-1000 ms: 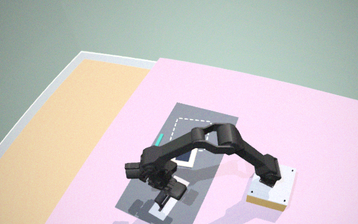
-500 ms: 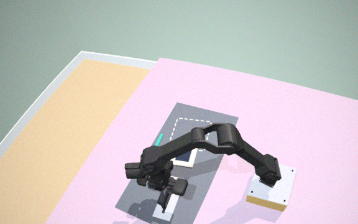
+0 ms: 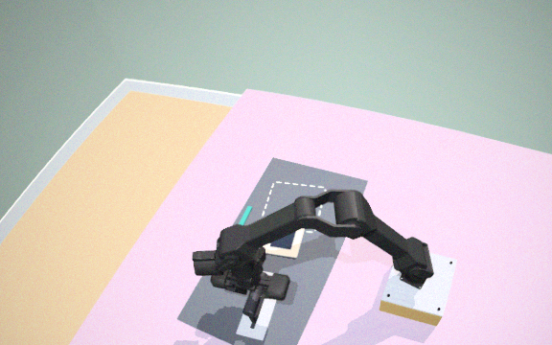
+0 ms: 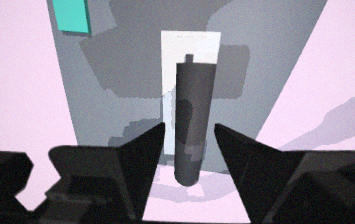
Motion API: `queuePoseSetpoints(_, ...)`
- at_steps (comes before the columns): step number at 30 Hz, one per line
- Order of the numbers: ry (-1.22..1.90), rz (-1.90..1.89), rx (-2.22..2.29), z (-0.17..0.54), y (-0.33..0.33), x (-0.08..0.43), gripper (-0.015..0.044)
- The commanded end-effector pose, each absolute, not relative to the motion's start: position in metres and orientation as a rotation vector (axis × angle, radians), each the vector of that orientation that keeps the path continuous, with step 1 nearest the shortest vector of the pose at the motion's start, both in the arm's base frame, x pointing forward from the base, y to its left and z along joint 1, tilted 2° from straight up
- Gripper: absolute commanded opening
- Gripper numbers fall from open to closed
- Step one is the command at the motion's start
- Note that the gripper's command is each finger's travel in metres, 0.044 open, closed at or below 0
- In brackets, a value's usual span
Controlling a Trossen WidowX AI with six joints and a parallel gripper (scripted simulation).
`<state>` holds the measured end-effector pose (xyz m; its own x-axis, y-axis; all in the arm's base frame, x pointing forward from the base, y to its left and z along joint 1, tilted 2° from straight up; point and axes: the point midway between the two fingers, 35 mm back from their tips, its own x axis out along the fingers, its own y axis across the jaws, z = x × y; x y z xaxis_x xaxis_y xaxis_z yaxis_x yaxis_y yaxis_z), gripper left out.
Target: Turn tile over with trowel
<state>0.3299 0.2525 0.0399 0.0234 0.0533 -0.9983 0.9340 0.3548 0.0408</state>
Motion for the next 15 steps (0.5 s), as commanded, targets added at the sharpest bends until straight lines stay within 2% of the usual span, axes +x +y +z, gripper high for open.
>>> queuePoseSetpoints(1,1.370,-0.888,0.978,0.0386,0.2521,0.3303,0.0270)
queuePoseSetpoints(15,1.370,-0.888,0.978,0.0411,0.2520,0.3302,0.0270)
